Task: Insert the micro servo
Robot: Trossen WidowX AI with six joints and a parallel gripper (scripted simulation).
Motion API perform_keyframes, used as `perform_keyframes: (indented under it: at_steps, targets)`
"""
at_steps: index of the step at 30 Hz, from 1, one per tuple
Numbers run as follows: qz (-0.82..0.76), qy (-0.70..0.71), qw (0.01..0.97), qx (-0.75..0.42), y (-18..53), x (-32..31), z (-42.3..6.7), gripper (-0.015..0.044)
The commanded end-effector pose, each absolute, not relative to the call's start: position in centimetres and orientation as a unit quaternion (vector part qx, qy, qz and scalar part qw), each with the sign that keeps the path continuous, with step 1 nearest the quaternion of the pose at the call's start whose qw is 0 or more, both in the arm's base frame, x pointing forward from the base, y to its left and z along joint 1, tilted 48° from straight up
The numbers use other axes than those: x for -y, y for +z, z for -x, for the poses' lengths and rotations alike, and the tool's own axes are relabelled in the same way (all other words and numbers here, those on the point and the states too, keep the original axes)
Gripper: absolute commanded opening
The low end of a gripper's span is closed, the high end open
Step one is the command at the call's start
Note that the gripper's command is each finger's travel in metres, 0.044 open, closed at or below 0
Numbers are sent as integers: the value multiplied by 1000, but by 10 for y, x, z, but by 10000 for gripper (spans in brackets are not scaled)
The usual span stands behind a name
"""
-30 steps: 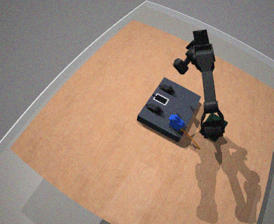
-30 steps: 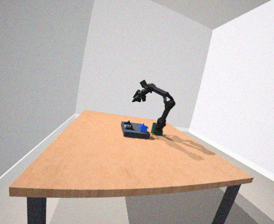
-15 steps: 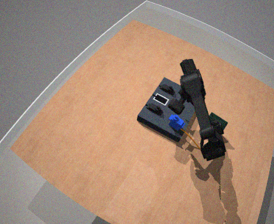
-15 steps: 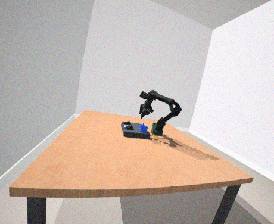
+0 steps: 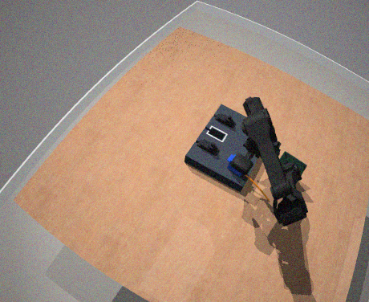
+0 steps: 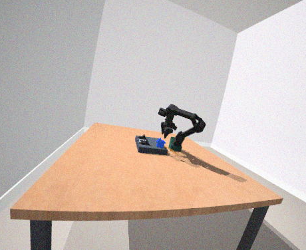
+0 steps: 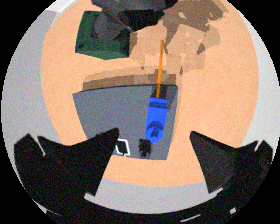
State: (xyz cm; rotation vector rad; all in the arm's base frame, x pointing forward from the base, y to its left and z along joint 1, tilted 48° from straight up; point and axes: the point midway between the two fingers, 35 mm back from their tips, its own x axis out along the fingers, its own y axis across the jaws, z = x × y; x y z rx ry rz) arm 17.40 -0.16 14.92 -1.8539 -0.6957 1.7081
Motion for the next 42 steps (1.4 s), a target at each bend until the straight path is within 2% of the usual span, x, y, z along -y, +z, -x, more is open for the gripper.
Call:
perform_keyframes:
  at_steps: [1, 30, 42]
  targets:
    - [667, 641, 269, 269, 142, -6, -171, 440]
    - [639, 655, 288, 282, 116, -32, -171, 440]
    - [639, 655, 288, 282, 116, -32, -171, 125]
